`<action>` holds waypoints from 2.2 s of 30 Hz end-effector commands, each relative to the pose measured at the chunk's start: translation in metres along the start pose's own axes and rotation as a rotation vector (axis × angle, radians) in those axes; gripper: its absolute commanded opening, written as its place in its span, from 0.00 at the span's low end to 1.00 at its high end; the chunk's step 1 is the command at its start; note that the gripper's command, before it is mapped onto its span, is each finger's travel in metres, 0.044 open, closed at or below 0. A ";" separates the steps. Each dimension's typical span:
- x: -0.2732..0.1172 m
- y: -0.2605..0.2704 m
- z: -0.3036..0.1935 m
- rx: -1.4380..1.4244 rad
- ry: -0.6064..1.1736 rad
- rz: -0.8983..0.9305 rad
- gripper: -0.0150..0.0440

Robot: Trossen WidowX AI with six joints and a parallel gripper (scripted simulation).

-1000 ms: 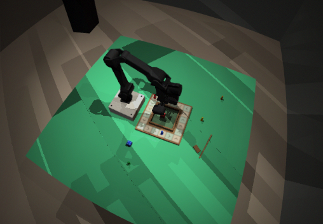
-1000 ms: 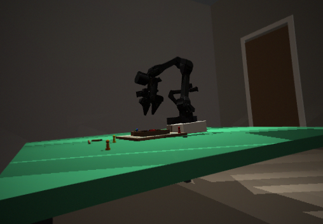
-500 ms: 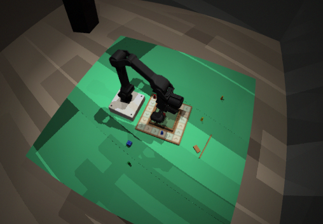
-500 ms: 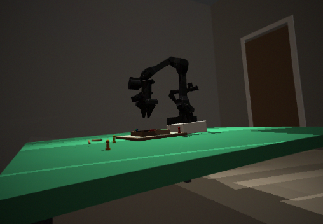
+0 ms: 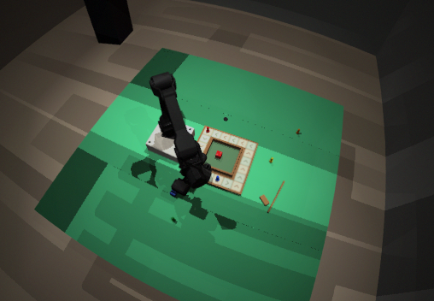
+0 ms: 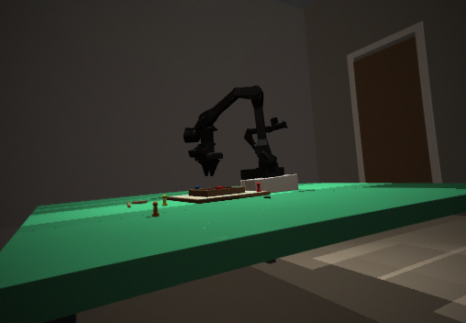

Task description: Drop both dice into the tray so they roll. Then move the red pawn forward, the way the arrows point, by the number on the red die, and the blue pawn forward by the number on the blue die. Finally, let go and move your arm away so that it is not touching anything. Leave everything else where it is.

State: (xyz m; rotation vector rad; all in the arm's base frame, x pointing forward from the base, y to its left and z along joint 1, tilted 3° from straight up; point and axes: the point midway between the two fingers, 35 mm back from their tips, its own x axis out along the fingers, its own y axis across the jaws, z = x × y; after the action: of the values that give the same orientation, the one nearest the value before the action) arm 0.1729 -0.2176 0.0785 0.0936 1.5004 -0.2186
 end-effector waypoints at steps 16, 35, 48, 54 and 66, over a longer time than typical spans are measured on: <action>0.025 -0.062 -0.056 -0.031 0.007 0.015 0.72; 0.059 -0.062 -0.056 -0.031 0.007 0.015 0.72; 0.072 -0.062 -0.057 -0.031 0.007 0.015 0.59; 0.072 -0.062 -0.057 -0.031 0.007 0.015 0.39; 0.041 -0.070 -0.052 -0.031 0.006 0.014 0.25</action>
State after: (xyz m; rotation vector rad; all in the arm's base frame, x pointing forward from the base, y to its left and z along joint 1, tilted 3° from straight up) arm 0.1077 -0.2723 0.0175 0.0983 1.5232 -0.1728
